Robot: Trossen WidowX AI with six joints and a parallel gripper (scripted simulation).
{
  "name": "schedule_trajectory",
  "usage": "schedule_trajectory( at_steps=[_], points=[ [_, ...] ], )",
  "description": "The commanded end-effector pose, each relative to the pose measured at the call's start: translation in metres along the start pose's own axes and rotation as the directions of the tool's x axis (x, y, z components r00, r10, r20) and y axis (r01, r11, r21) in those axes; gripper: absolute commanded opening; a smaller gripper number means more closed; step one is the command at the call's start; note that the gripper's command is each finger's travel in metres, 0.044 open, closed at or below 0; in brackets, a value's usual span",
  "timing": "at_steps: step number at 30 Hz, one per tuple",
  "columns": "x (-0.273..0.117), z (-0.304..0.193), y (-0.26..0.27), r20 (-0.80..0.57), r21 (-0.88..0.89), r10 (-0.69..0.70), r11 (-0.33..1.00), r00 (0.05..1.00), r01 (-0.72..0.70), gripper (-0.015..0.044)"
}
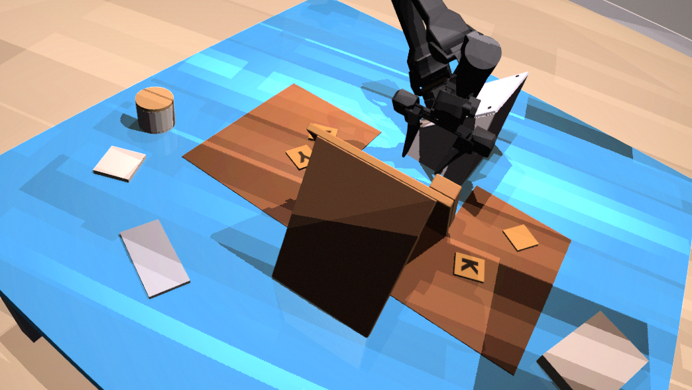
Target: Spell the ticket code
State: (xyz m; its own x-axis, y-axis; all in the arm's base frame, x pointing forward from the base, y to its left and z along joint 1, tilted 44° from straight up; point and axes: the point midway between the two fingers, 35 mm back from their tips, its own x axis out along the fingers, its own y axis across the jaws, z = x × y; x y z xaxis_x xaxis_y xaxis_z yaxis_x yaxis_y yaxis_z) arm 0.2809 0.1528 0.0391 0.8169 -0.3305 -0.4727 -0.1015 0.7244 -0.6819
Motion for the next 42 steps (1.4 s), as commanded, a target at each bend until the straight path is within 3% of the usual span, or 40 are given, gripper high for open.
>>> schedule_trajectory(
  at_steps=[1,9,20,30,36,42],
  points=[
    [0.000,0.003,-0.001,0.004,0.008,-0.006,1.000,1.000,0.006,0.0295],
    [-0.001,0.004,-0.002,0.004,0.008,-0.006,1.000,1.000,0.006,0.0295],
    [0.000,0.001,0.000,0.000,0.001,0.000,1.000,1.000,0.000,0.0006],
    [0.002,0.003,0.001,-0.022,-0.003,0.004,1.000,1.000,-0.004,0.0000],
    [0.017,0.016,0.000,-0.237,-0.020,0.030,0.999,0.971,-0.036,0.0000],
    [0.022,0.023,-0.017,-0.473,-0.008,0.028,0.999,0.881,-0.037,0.0000]
  ],
)
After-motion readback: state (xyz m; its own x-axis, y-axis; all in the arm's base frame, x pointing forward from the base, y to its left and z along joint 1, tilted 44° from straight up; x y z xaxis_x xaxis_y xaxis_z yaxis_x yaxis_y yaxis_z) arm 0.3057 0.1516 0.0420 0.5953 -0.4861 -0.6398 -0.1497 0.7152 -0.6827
